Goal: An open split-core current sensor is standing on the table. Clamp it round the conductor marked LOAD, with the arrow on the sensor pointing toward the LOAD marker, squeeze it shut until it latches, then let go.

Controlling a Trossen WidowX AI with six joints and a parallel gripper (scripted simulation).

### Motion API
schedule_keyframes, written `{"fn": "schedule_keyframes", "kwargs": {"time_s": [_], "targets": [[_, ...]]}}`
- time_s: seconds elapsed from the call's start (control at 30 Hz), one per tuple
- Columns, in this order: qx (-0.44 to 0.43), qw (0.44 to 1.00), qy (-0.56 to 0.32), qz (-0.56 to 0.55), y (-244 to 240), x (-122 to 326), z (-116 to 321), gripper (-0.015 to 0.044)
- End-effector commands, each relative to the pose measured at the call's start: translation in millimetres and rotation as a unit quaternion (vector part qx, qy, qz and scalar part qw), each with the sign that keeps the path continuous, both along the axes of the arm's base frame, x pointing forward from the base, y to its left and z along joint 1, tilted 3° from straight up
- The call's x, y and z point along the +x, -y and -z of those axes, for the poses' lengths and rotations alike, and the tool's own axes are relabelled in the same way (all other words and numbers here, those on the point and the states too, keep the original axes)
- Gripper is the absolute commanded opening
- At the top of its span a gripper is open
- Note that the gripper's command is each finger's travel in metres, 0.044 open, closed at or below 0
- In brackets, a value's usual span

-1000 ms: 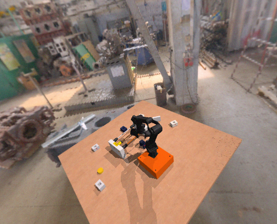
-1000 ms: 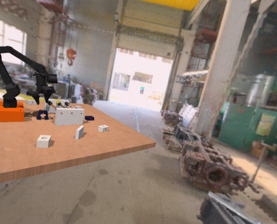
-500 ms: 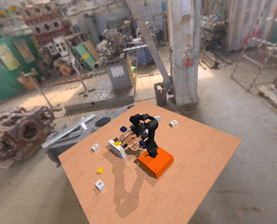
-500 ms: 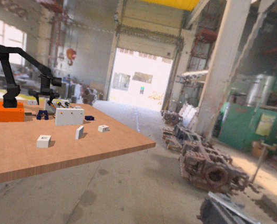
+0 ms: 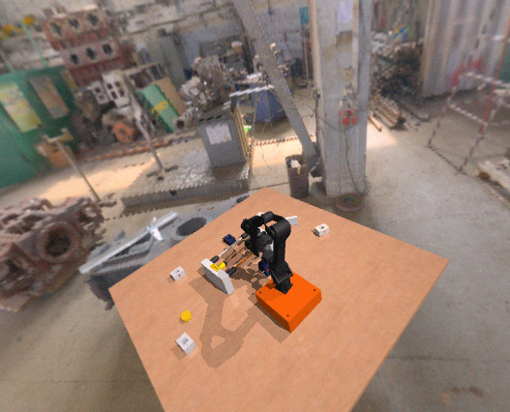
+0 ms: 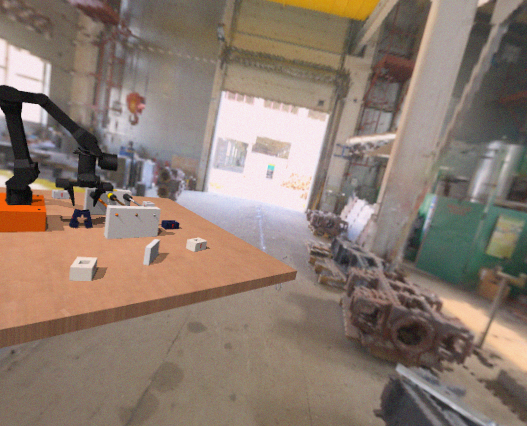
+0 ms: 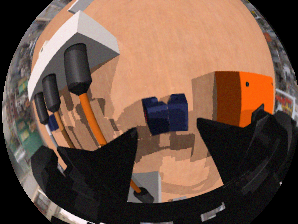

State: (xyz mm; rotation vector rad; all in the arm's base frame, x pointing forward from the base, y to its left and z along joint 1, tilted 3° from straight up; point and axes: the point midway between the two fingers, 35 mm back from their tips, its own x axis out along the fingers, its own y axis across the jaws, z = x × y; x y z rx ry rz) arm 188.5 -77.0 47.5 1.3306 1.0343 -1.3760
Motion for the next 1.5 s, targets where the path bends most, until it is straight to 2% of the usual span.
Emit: {"fn": "schedule_keyframes", "kwargs": {"time_s": [0.0,0.47,1.07,1.3,1.33,1.47], "targets": [[0.000,1.000,-0.005,0.003,0.4,-1.6,9.4,0.0320],[0.000,1.000,-0.005,0.003,0.2,-3.2,28.0,0.0320],[0.000,1.000,-0.001,0.001,0.0,-1.6,23.4,0.0200],[0.000,1.000,-0.002,0.001,0.3,3.1,2.2,0.0016],[0.000,1.000,-0.002,0.002,0.2,3.9,-2.9,0.0000],[0.000,1.000,-0.002,0.002,-0.2,6.4,-22.4,0.0000]]}}
